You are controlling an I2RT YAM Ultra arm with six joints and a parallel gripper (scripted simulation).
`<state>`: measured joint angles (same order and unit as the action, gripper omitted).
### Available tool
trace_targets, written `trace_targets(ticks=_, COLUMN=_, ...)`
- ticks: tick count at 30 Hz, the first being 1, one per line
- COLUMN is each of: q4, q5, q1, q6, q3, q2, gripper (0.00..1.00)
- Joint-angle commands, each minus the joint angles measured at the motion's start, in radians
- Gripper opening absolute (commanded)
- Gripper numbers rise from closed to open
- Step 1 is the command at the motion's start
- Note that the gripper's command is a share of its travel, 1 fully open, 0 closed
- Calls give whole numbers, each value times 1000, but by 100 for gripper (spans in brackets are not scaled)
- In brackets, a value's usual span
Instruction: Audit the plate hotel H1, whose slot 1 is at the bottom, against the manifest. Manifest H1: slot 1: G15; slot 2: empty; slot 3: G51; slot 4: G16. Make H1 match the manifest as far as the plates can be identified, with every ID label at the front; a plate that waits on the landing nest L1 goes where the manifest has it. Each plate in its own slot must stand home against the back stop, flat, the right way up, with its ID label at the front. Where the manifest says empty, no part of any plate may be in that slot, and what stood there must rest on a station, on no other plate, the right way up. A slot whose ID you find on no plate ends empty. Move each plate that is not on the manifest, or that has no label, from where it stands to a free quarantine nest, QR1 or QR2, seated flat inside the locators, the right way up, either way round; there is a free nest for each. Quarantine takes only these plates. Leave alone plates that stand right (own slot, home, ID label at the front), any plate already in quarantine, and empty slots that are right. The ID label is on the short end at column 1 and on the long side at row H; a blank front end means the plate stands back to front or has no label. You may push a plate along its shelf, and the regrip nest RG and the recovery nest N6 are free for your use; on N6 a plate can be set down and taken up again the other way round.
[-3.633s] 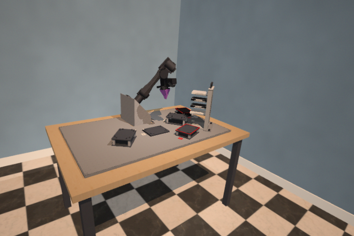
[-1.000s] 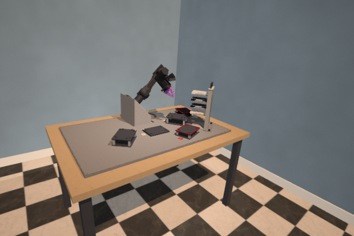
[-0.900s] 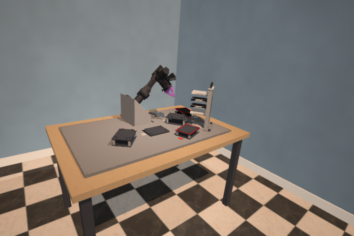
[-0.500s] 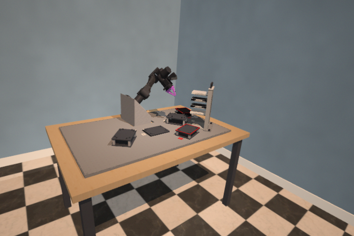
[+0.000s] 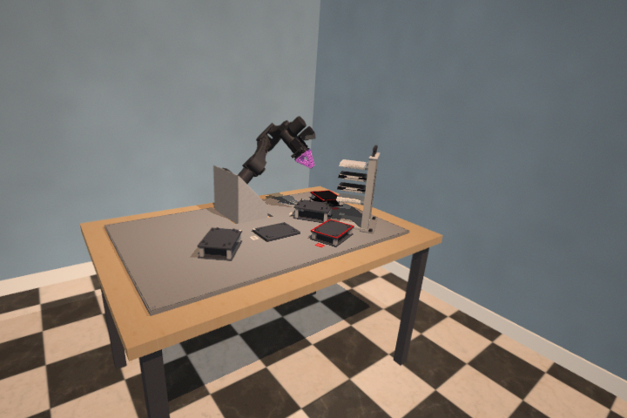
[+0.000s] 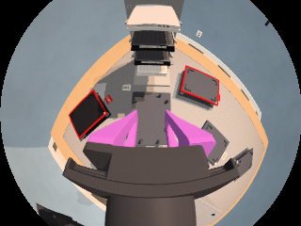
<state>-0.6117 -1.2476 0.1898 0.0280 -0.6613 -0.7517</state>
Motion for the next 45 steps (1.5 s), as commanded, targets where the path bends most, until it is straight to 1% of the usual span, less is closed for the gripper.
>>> trace_targets(ticks=1, q4=-63, q5=-25, q1=53, q6=19, q3=-61, q2=-31, gripper=100)
trace_targets(ticks=6, q4=-181, q5=-78, q1=131, q6=122, q3=-129, q2=-75, gripper=100)
trace_targets(ticks=12, q4=-343, q5=-127, q1=219, q6=267, q3=-214, q2=-133, gripper=100)
trace_targets(ticks=14, q4=-343, q5=-127, q1=219, q6=267, q3=-214, q2=-133, gripper=100)
trace_targets(ticks=15, q4=-409, q5=-134, q1=235, q6=330, q3=-241, q2=-156, gripper=100)
trace_targets(ticks=17, q4=-461, q5=-142, q1=261, q6=375, q3=-268, q2=-174, gripper=100)
trace_targets(ticks=18, q4=-493, q5=-141, q1=274, q6=407, q3=-282, q2=-184, gripper=100)
trace_targets(ticks=22, q4=-560, q5=-129, q1=297, q6=566, q3=-358, q2=-262, gripper=100)
trace_targets(ticks=23, q4=-644, q5=-150, q1=319, q6=538, q3=-347, q2=-222, gripper=100)
trace_targets(ticks=29, q4=-811, q5=-135, q1=337, q6=704, q3=-406, q2=-281, gripper=100)
trace_targets(ticks=31, q4=-811, q5=-135, q1=337, q6=704, q3=-406, q2=-281, gripper=100)
trace_targets(ticks=32, q4=-878, q5=-127, q1=337, q6=777, q3=-429, q2=-310, gripper=100)
trace_targets(ticks=35, q4=-952, q5=-119, q1=335, q6=860, q3=-454, q2=-346, gripper=100)
trace_targets(ticks=45, q4=-959, q5=-107, q1=331, q6=874, q3=-461, q2=-353, gripper=100)
